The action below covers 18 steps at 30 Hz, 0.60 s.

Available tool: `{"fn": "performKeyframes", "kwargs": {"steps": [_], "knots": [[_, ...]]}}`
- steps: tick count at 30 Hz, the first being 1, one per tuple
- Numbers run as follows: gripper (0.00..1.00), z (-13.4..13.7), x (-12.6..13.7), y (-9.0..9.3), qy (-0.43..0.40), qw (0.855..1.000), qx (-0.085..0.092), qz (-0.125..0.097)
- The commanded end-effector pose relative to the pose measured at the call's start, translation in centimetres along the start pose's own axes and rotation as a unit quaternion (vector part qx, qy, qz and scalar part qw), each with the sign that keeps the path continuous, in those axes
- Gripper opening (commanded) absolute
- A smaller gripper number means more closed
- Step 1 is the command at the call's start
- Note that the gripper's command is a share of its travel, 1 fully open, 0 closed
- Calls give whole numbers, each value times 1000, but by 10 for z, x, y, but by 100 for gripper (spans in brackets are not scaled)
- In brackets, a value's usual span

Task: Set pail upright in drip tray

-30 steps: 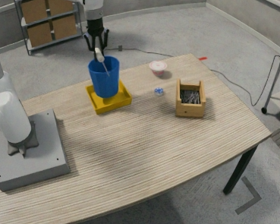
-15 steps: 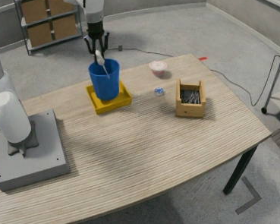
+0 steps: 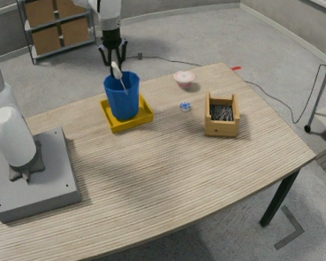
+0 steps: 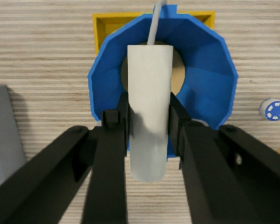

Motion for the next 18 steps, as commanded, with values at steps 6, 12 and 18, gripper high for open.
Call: {"fn": "performKeyframes", "kwargs": {"steps": [6,12,18], "knots": [[10,-1,-3,8,-1,1000,3,2],[10,-1,-3,14,-1,1000,2,2],[10,-1,-3,18,-1,1000,3,2]]}}
Point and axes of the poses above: the point where the finger pads meet when closed, its own y axis out along the fingers, its own z axis across the jaws, x = y × z, the point moved 5 cm from there along -y, back along the fingers, and after that the axes turned 9 degrees about y, right-handed, at the moved point
